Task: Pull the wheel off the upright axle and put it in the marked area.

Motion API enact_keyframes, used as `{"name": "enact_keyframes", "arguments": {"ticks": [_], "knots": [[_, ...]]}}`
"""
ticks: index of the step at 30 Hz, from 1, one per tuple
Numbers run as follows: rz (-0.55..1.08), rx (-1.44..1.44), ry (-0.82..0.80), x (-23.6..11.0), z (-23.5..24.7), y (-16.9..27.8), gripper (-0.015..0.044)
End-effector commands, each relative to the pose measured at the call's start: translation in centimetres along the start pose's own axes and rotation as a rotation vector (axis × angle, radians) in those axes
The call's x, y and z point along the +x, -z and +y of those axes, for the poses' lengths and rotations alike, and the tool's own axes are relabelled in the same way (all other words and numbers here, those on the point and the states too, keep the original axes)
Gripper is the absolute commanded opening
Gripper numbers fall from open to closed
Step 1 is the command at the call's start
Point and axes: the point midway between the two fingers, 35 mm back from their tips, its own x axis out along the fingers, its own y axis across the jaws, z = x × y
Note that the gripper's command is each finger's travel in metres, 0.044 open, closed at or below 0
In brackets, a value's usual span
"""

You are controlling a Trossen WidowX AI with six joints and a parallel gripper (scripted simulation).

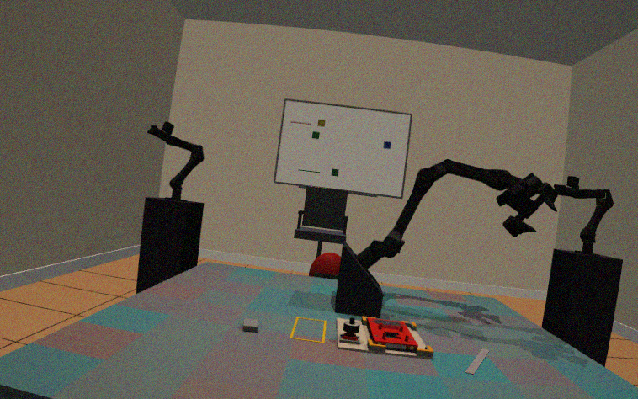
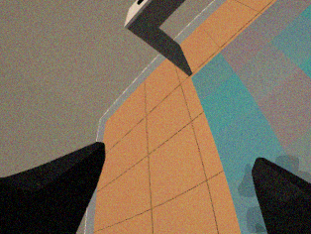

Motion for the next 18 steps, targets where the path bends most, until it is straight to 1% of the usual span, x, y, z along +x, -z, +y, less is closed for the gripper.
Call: {"name": "enact_keyframes", "arguments": {"ticks": [1,4,7,11,18], "knots": [[-0.001,-0.006,0.004,0.2,-0.1,0.1,0.0374],[-0.016,-0.093,0.062,2.6,-2.1,0.8,0.03],[-0.034,-0.191,0.151,6.0,-5.0,1.0,0.03],[-0.055,-0.292,0.285,10.3,-9.0,0.2,0.03],[-0.079,-0.372,0.566,16.6,-16.9,-4.4,0.03]]}}
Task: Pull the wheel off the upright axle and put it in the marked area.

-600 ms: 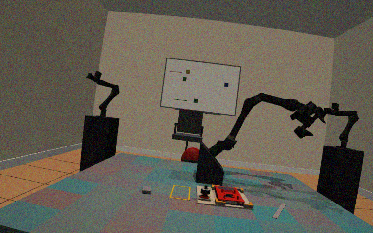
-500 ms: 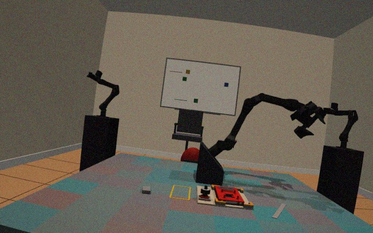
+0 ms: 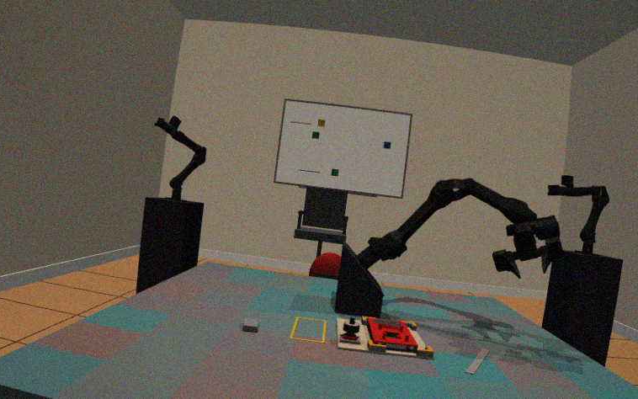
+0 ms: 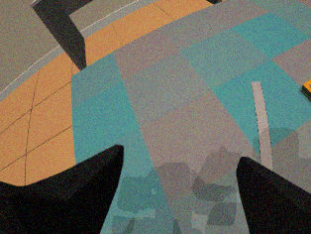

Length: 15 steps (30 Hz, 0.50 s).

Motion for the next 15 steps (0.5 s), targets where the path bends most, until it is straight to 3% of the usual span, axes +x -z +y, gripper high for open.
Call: {"name": "enact_keyframes", "arguments": {"ticks": [1,8,15], "knots": [[0.011,-0.039,0.188,5.7,-4.1,-1.7,0.03],[0.072,-0.028,0.448,12.6,-11.0,-5.6,0.03],[0.18,0.087,0.674,17.0,-19.0,-10.4,0.03]]}}
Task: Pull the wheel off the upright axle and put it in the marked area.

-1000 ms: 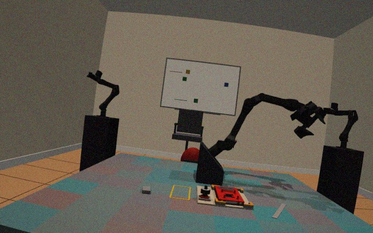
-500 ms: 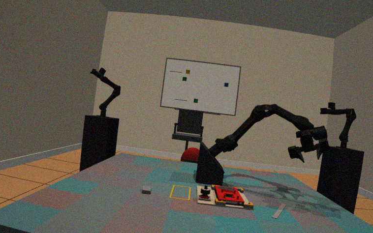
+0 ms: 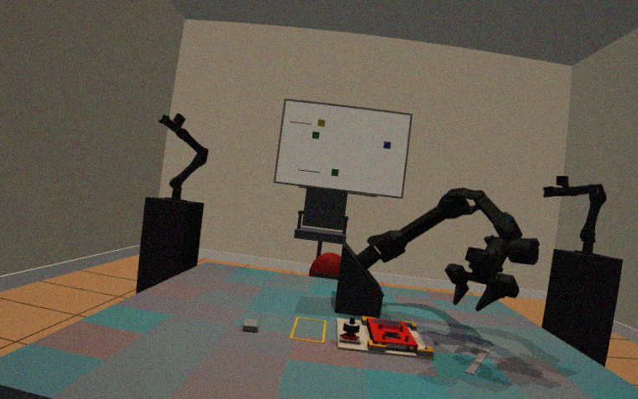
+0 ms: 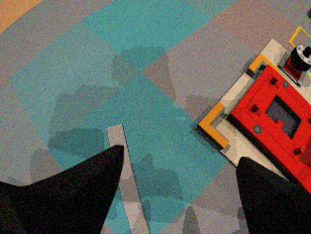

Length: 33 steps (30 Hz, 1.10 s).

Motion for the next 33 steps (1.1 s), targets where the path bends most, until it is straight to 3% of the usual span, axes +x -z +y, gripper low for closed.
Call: {"name": "enact_keyframes", "arguments": {"ticks": [1,10,17,33], "knots": [[0.102,0.08,0.142,4.5,-3.7,-3.8,0.03],[0.39,0.35,0.298,10.8,-12.5,-10.6,0.03],[0.647,0.634,0.276,13.2,-19.5,-14.2,0.03],[0.656,0.647,0.272,13.9,-19.8,-14.4,0.03]]}}
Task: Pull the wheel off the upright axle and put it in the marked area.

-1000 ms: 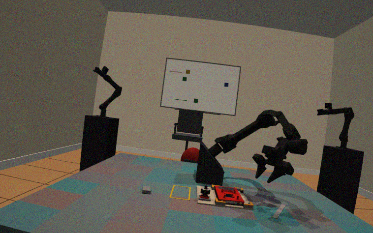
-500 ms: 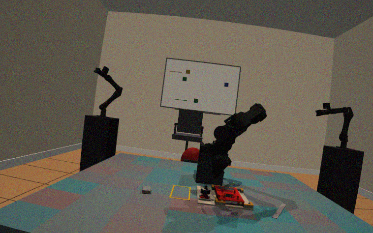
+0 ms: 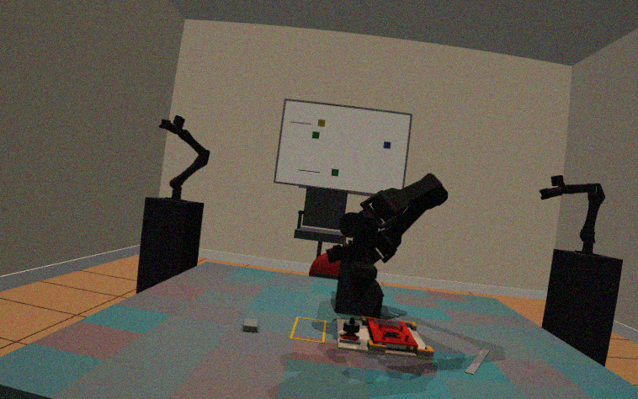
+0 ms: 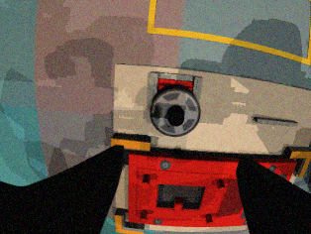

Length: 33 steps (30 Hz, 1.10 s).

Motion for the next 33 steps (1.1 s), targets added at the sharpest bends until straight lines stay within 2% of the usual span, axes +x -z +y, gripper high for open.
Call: {"name": "enact_keyframes", "arguments": {"ticks": [1,8,15,19,27,32,33], "knots": [[0.006,0.0,-0.003,0.8,0.2,-0.2,0.03],[0.009,0.0,-0.004,6.6,0.4,-0.3,0.03],[0.01,0.0,-0.003,7.4,0.2,-0.2,0.03],[0.006,-0.006,0.005,7.0,0.2,-0.2,0.0195],[0.006,-0.006,0.005,7.0,0.2,-0.2,0.0142],[0.006,-0.006,0.005,6.9,0.2,-0.2,0.001],[0.006,-0.005,0.004,6.9,0.2,-0.2,0.0]]}}
